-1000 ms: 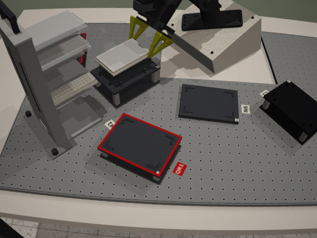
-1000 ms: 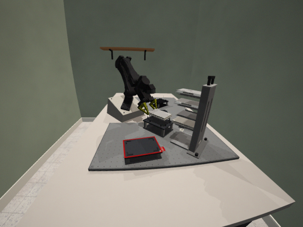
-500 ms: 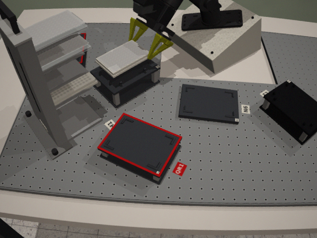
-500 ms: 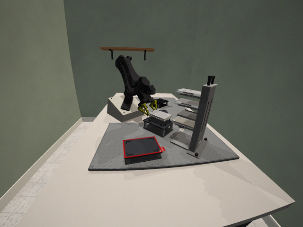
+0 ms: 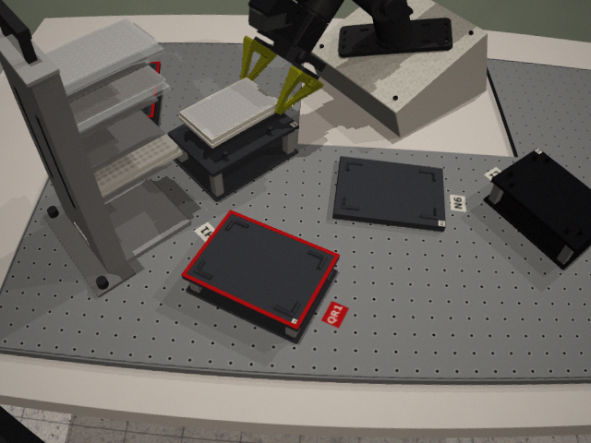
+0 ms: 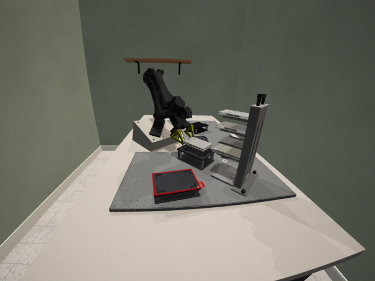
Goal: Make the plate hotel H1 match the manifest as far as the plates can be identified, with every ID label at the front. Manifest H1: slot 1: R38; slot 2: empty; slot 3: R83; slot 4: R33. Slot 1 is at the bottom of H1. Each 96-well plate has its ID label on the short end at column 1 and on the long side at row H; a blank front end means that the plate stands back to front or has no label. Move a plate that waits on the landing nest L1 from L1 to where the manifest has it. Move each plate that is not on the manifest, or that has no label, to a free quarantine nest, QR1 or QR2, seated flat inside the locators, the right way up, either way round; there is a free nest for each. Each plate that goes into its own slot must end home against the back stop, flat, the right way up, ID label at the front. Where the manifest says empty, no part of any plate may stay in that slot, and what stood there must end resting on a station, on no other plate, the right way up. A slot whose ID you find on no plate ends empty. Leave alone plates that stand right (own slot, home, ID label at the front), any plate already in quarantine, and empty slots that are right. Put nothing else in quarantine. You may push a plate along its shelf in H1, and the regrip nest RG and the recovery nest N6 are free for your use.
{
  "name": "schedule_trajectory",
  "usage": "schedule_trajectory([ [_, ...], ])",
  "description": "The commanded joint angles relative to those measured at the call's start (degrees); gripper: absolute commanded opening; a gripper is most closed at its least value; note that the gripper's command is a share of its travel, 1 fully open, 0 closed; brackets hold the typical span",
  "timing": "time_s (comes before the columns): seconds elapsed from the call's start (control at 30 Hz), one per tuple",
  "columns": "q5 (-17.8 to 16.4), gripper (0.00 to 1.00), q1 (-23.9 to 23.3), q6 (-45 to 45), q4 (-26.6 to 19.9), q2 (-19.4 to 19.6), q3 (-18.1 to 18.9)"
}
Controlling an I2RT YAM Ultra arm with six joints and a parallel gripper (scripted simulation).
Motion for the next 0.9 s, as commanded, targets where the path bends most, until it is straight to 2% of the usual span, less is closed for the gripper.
schedule_trajectory([
  [0.0, 0.2, 0.85, 0.7, 0.5, 2.6, 1.4, -0.2],
  [0.07, 0.3, 0.85, 0.5, 0.5, 2.9, 1.6, -1.1],
  [0.87, 0.5, 0.85, 1.0, 0.6, 8.6, 5.5, -3.0],
])
